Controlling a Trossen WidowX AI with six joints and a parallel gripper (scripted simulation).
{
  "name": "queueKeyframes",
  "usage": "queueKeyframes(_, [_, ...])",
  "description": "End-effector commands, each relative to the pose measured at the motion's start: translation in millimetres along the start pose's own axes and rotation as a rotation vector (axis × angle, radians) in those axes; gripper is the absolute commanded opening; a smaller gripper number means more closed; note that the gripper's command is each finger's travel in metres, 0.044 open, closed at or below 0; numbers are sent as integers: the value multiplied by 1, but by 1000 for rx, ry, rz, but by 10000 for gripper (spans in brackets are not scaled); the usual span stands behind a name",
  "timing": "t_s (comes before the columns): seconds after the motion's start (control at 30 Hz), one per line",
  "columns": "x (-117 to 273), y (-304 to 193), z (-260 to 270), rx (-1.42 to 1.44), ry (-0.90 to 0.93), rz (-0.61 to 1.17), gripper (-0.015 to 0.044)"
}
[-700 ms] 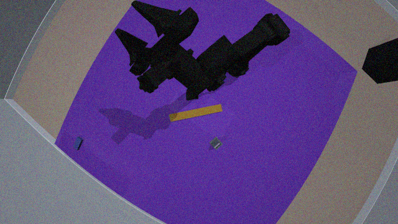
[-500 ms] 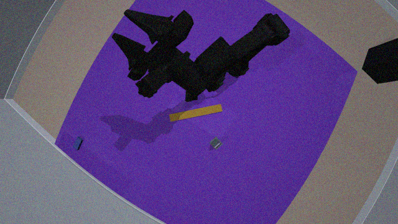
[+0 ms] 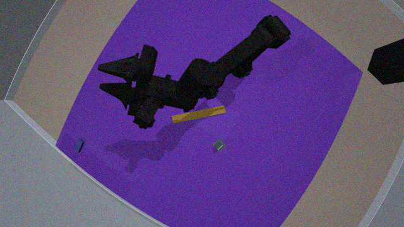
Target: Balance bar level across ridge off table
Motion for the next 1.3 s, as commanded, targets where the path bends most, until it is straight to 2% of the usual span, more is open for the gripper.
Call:
queueKeyframes(0.0, [-1,4,17,-33,85,-30,315])
queueKeyframes(0.33, [4,9,64,-141,356,-49,315])
queueKeyframes(0.63, [17,7,104,-243,613,12,315])
queueKeyframes(0.93, [37,-1,138,-340,860,157,315])
queueKeyframes(1.27, [66,-15,167,-429,1094,414,315])
Point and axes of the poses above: the point midway between the two fingers, 35 mm back from their tips, its own x axis back along the fingers, its own z axis across the jaws, y = z × x, the point moved 8 cm from there along x, back along the fingers, and after that the axes turned 6 degrees about -x, right-handed, at the moved point
